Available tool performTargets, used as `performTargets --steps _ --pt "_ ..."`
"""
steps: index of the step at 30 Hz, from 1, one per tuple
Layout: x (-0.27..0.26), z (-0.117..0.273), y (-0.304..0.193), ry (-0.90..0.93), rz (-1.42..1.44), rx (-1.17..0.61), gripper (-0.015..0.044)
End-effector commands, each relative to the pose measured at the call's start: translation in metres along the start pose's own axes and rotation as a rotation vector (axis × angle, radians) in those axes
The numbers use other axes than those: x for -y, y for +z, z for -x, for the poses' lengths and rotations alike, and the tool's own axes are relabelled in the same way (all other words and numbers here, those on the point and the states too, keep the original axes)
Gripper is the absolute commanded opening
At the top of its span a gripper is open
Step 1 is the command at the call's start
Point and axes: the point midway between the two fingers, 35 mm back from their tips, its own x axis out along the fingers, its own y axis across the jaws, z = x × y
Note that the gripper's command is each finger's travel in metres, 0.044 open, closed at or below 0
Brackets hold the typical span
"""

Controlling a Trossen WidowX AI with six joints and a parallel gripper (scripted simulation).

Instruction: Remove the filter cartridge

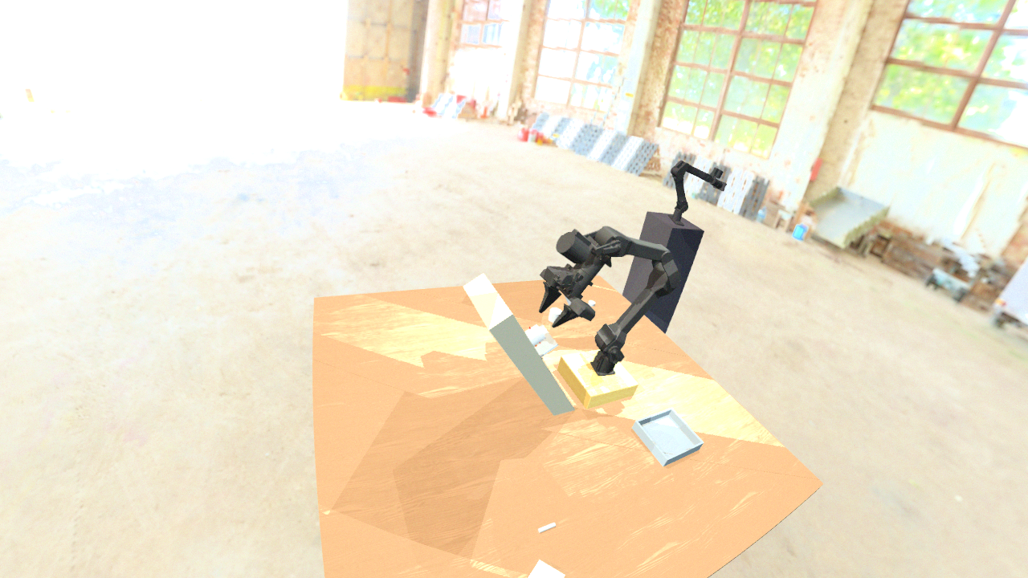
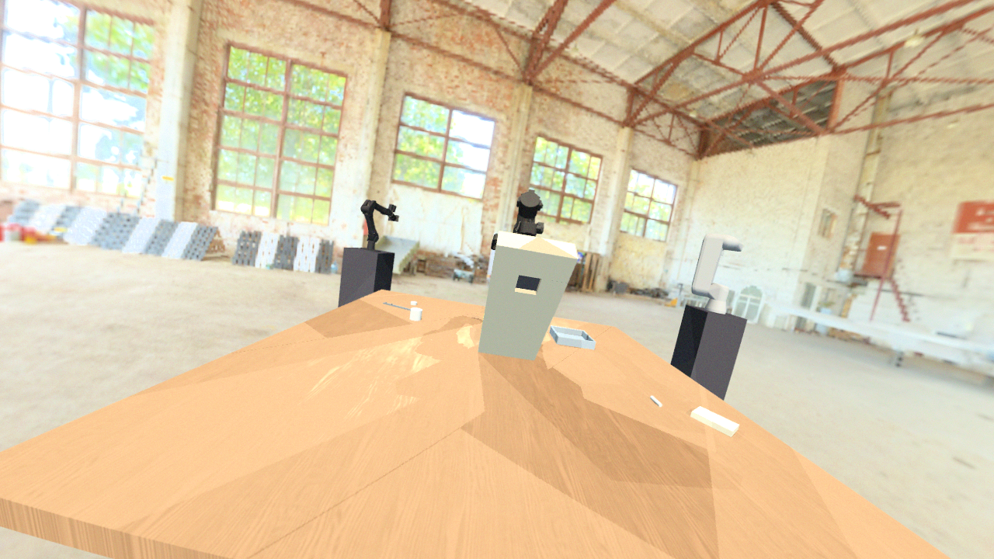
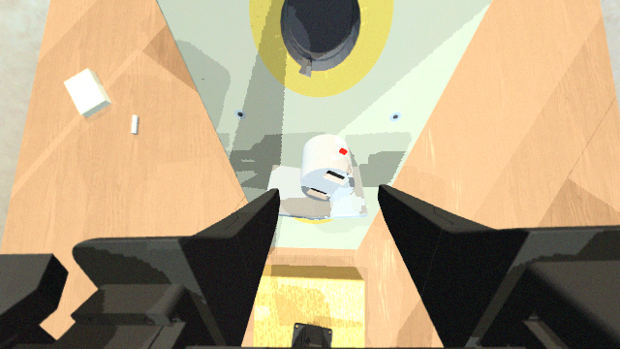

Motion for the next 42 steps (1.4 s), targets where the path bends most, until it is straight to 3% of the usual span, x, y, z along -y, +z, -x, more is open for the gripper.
performTargets --steps 1,33,42 --pt "0.0 -0.004 -0.005 0.002 -0.067 -0.02 0.0305" --pt "0.0 -0.053 -0.006 0.002 -0.067 -0.018 0.0305" --pt "-0.001 -0.049 -0.005 0.007 -0.062 -0.016 0.0245"
